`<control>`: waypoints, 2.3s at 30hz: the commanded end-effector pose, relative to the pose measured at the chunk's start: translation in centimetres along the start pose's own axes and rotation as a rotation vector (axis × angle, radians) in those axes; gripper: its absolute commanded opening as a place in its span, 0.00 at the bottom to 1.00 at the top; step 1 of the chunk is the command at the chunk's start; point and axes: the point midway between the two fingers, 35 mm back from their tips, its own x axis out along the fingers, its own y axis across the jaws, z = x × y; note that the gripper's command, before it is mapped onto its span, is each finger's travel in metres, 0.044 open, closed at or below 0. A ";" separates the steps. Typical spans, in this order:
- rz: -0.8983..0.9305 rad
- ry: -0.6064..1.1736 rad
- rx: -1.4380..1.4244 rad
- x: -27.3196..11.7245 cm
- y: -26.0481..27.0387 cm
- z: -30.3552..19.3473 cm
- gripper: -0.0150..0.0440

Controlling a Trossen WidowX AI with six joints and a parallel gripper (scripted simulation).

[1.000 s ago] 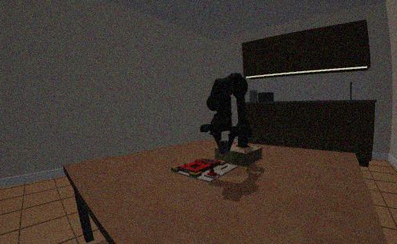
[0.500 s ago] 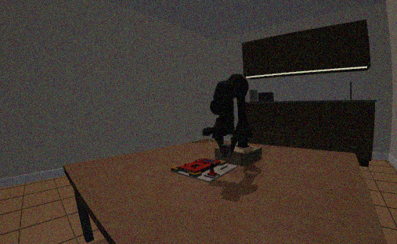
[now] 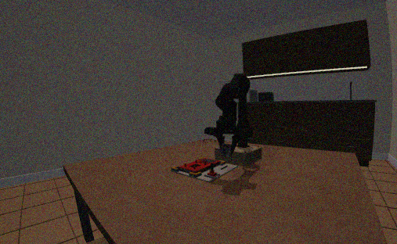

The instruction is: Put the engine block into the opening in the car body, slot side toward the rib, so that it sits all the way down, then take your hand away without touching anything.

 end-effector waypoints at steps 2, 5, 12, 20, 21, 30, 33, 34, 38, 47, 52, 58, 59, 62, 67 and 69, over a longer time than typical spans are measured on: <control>-0.007 -0.171 0.003 0.1 -0.1 -0.5 0.25; -0.008 -0.273 0.002 0.3 -0.1 -0.8 0.25; -0.006 -0.488 0.003 0.3 -0.1 -1.8 0.25; -0.006 -0.494 0.004 1.5 0.1 -1.9 0.25; -0.006 -0.494 0.004 1.8 0.1 -1.9 0.25; -0.006 -0.494 0.004 3.7 0.1 -2.4 0.25; -0.006 -0.494 0.004 4.2 0.1 -2.6 0.25; -0.006 -0.494 0.004 4.4 0.1 -2.6 0.25; -0.006 -0.493 0.004 5.2 0.1 -2.8 0.25; -0.006 -0.493 0.004 7.0 0.1 -3.3 0.25; -0.006 -0.493 0.004 8.0 0.0 -3.5 0.25; -0.006 -0.493 0.004 9.1 0.0 -3.8 0.25; -0.006 -0.493 0.004 9.3 0.0 -3.9 0.25; -0.006 -0.493 0.004 10.0 0.0 -4.0 0.25; -0.006 -0.493 0.004 11.0 0.0 -4.3 0.25; -0.006 -0.492 0.004 11.2 0.0 -4.4 0.25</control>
